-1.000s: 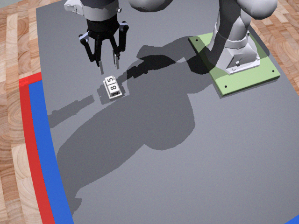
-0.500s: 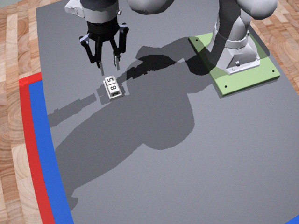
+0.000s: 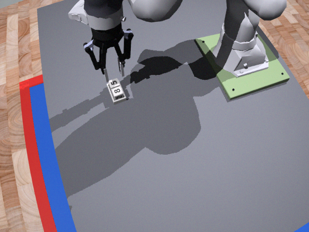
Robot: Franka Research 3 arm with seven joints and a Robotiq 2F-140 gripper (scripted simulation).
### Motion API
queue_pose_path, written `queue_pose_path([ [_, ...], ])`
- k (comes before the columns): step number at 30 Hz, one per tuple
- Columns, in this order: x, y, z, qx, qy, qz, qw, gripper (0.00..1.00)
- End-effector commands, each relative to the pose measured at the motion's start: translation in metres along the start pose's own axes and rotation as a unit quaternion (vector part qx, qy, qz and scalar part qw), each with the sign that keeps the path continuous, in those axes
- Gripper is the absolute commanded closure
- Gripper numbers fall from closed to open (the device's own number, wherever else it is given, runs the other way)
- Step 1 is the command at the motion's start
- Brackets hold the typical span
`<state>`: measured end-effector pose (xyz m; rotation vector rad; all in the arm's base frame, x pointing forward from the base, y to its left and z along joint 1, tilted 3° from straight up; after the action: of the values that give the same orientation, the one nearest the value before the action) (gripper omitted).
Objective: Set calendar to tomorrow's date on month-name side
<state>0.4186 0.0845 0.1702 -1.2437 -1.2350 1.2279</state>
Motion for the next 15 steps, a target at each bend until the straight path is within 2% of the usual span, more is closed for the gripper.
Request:
queue_pose_path([
  [1,0.000,0.006,-0.003,-0.005,0.003,0.000,1.000,0.72],
  [15,0.000,0.022,-0.003,-0.005,0.003,0.000,1.000,0.72],
])
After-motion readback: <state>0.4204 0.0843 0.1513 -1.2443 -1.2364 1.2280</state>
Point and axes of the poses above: the point where the finger pads meet when closed, its own y axis out along the fingers, its own z axis across the jaws, x = y × z, the point moved 6 cm from there along -y, back along the fingers, and after that the axes turned 13 degrees about y, right-handed, at the moved point
